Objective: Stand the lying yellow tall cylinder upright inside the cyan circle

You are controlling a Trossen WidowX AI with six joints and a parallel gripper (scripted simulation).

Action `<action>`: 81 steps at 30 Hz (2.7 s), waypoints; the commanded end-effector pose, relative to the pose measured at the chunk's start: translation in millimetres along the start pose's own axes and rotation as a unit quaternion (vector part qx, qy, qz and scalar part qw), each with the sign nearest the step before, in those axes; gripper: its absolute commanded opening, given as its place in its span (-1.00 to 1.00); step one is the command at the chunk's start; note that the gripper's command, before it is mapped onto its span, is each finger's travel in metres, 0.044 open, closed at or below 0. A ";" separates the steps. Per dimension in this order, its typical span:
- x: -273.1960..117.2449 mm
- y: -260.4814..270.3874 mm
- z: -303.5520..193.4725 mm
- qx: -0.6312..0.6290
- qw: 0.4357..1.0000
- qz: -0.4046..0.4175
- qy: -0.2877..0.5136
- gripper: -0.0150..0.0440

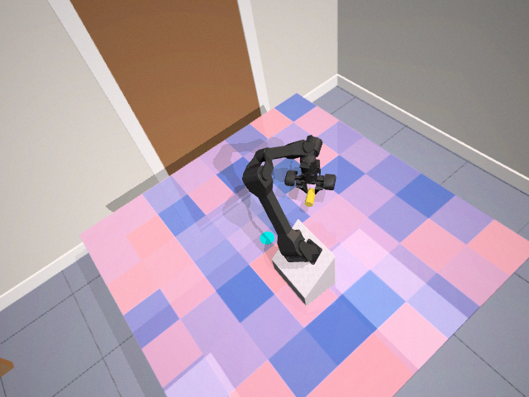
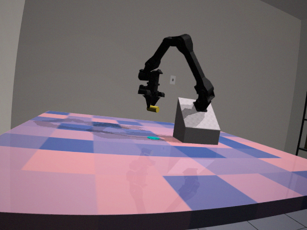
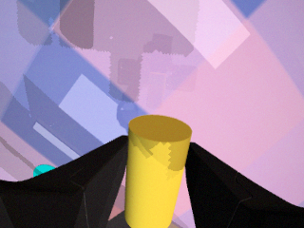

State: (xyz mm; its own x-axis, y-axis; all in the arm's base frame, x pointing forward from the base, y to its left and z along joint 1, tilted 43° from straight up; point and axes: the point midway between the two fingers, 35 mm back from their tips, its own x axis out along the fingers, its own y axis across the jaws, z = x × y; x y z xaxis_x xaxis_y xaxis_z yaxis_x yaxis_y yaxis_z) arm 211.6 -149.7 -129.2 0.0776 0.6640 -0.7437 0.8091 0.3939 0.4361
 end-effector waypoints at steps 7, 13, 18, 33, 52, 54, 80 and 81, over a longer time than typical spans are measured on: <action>-8.6 22.1 -11.2 0.025 1.000 -0.014 -0.010 -0.14; -12.1 35.9 -19.2 0.044 0.999 -0.018 -0.014 -0.14; -14.5 47.3 -26.4 0.062 0.998 -0.019 -0.017 -0.14; -19.5 80.0 -50.7 0.118 0.993 -0.016 -0.020 -0.14; -22.2 116.7 -86.7 0.193 0.981 -0.006 -0.015 -0.14; -22.3 120.1 -90.8 0.201 0.980 -0.006 -0.014 -0.14; -21.1 156.9 -148.7 0.300 0.954 0.004 0.005 -0.14; -21.0 158.0 -151.1 0.304 0.953 0.004 0.006 -0.14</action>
State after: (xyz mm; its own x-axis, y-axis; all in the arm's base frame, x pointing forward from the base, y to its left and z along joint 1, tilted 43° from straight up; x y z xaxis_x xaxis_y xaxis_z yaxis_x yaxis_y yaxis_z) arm 251.3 -11.5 26.1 0.0782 0.6678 -0.7402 0.9965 -0.0297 0.0784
